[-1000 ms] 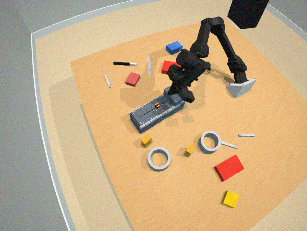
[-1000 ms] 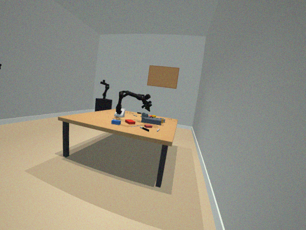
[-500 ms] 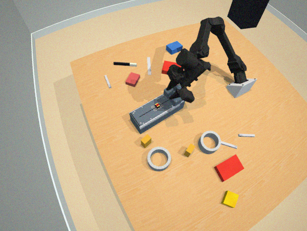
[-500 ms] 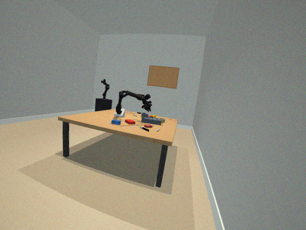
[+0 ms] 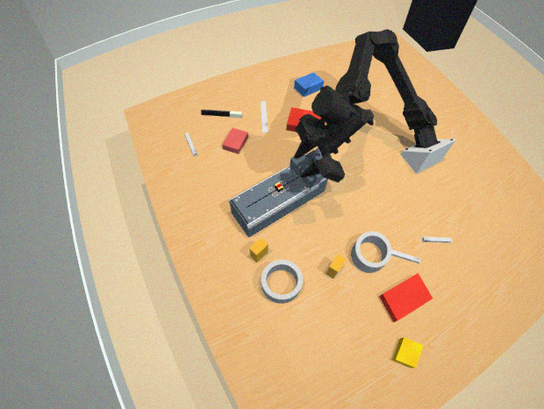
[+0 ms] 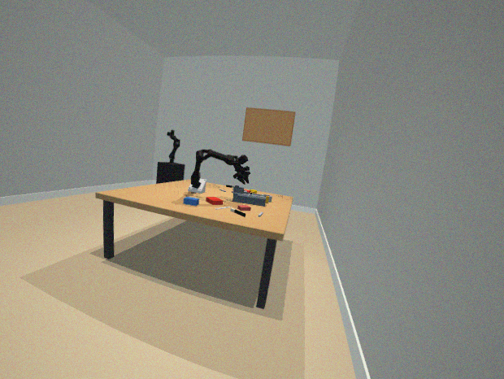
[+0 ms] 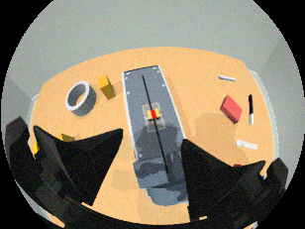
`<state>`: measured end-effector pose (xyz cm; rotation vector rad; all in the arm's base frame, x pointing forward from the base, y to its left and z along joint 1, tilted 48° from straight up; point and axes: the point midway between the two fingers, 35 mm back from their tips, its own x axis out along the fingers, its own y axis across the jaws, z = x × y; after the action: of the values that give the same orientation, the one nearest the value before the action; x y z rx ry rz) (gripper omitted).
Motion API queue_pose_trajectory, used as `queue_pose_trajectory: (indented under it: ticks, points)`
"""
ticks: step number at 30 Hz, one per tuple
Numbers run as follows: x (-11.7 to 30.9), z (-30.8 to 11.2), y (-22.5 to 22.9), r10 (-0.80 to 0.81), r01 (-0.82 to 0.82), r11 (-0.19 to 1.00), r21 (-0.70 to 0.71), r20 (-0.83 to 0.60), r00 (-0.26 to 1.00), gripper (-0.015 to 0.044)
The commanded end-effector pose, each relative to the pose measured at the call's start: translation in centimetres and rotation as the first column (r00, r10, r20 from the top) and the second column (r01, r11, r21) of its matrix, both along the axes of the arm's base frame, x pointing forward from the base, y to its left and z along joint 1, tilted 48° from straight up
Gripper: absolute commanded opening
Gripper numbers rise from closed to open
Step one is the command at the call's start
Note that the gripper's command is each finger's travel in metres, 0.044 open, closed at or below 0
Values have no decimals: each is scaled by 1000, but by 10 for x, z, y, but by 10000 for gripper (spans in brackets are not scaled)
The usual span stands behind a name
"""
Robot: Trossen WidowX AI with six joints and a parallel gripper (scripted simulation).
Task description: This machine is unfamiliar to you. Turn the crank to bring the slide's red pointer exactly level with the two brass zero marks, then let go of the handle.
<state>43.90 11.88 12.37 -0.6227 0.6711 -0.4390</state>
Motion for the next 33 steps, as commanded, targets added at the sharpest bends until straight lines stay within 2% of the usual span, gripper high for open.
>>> queue_pose_trajectory:
  ticks: [1, 8, 28, 33]
  points:
    - [0, 0, 0, 0, 0, 1000, 0, 0, 1000, 177]
    - [0, 0, 0, 0, 0, 1000, 0, 0, 1000, 0]
    - [0, 0, 0, 0, 0, 1000, 1, 0, 1000, 0]
    - [0, 0, 0, 0, 0, 1000, 1, 0, 1000, 131]
